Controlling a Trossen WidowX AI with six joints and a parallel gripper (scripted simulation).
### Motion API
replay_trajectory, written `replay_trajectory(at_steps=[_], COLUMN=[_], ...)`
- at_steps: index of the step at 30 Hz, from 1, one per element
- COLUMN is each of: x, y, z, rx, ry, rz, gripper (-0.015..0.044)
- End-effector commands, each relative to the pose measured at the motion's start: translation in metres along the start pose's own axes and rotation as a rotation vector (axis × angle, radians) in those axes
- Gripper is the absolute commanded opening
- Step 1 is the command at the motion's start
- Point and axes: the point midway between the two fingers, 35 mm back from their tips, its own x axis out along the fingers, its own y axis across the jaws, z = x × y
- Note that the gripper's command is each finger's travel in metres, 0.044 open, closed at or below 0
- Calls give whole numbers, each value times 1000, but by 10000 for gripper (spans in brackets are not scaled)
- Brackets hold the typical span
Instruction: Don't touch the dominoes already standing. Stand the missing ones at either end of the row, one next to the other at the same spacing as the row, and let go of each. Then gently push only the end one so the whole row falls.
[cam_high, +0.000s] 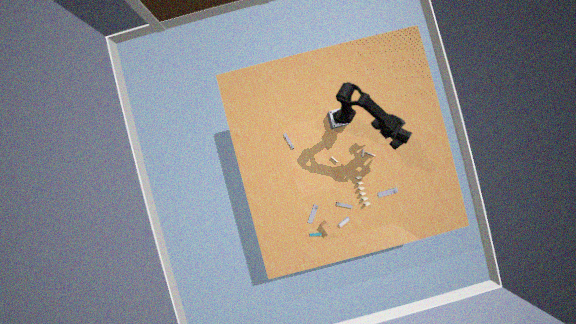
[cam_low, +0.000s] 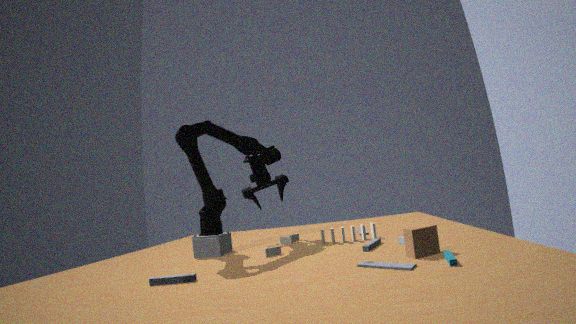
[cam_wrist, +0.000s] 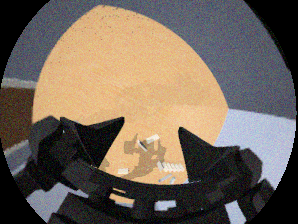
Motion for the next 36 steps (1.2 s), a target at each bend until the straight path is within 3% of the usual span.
replay_trajectory(at_steps=[1, 10, 28, 36], x=[19, 25, 27, 85], y=[-13, 1, 1, 17], z=[-71, -119, -120, -136], rx=[-453, -735, -745, -745], ry=[154, 155, 154, 153], rz=[176, 343, 350, 350], gripper=[440, 440, 440, 440])
